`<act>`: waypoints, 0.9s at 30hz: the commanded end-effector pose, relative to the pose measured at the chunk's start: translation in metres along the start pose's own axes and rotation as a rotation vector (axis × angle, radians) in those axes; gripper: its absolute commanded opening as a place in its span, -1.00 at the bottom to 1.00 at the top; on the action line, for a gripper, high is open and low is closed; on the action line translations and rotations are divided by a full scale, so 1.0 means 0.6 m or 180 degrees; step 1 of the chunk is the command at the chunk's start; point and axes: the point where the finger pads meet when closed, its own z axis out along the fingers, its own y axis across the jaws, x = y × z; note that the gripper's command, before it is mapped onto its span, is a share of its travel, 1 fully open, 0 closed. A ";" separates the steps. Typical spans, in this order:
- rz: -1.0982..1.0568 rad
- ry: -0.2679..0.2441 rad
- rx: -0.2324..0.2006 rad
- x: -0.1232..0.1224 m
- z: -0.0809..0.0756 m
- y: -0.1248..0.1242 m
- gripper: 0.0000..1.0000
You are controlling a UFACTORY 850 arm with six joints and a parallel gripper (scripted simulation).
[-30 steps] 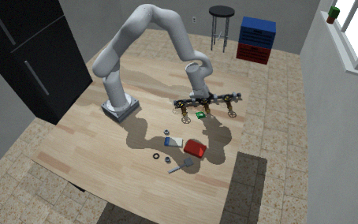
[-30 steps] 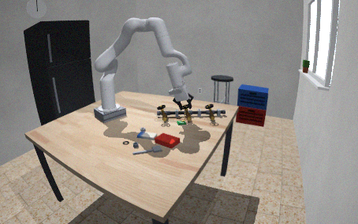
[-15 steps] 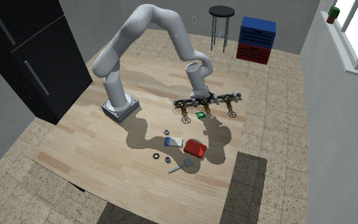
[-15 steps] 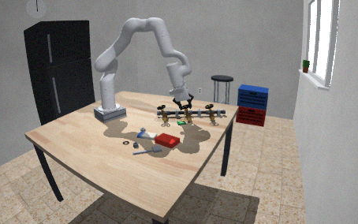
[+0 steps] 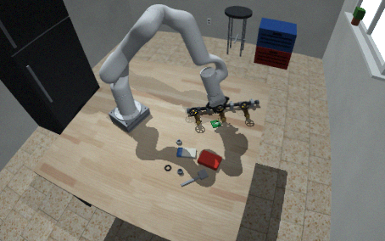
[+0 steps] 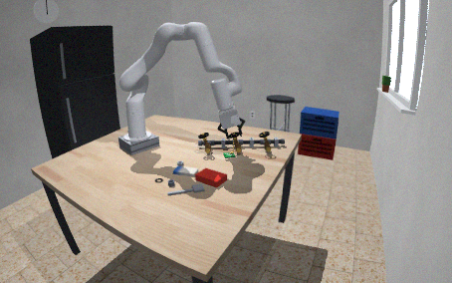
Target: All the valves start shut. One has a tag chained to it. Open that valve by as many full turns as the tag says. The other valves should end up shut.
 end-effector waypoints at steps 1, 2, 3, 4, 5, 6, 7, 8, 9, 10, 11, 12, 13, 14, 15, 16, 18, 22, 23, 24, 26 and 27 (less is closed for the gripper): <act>-0.0890 -0.0006 0.0056 0.001 -0.001 -0.002 -1.00; -0.1034 -0.0004 0.0053 0.001 -0.001 -0.002 -1.00; -0.1182 -0.0001 0.0050 0.001 -0.001 -0.002 -1.00; -0.1331 0.0002 0.0047 0.001 -0.001 -0.002 -1.00; -0.1480 0.0004 0.0044 0.001 -0.001 -0.002 -1.00; -0.1628 0.0007 0.0039 0.001 -0.001 -0.002 -1.00; -0.1628 0.0007 0.0039 0.001 -0.001 -0.002 -1.00; -0.1628 0.0007 0.0039 0.001 -0.001 -0.002 -1.00; -0.2059 0.0007 0.0050 0.001 -0.001 -0.002 -1.00; -0.2174 0.0011 0.0042 0.001 -0.001 -0.002 -1.00; -0.2292 0.0015 0.0034 0.001 -0.001 -0.002 -1.00; -0.2428 0.0019 0.0028 0.001 -0.001 -0.002 -1.00; -0.2575 0.0022 0.0022 0.001 -0.001 -0.002 -1.00; -0.2725 0.0025 0.0016 0.001 -0.001 -0.002 -1.00; -0.2874 0.0028 0.0010 0.001 -0.001 -0.002 -1.00; -0.3022 0.0032 0.0004 0.001 -0.001 -0.002 -1.00; -0.3318 0.0038 -0.0008 0.001 -0.001 -0.002 -1.00; -0.3910 0.0050 -0.0031 0.001 -0.001 -0.002 -1.00; -0.4058 0.0053 -0.0037 0.001 -0.001 -0.002 -1.00; -0.4058 0.0053 -0.0037 0.001 -0.001 -0.002 -1.00; -0.4488 0.0056 -0.0037 0.001 -0.001 -0.002 -1.00; -0.4603 0.0058 -0.0043 0.001 -0.001 -0.002 -1.00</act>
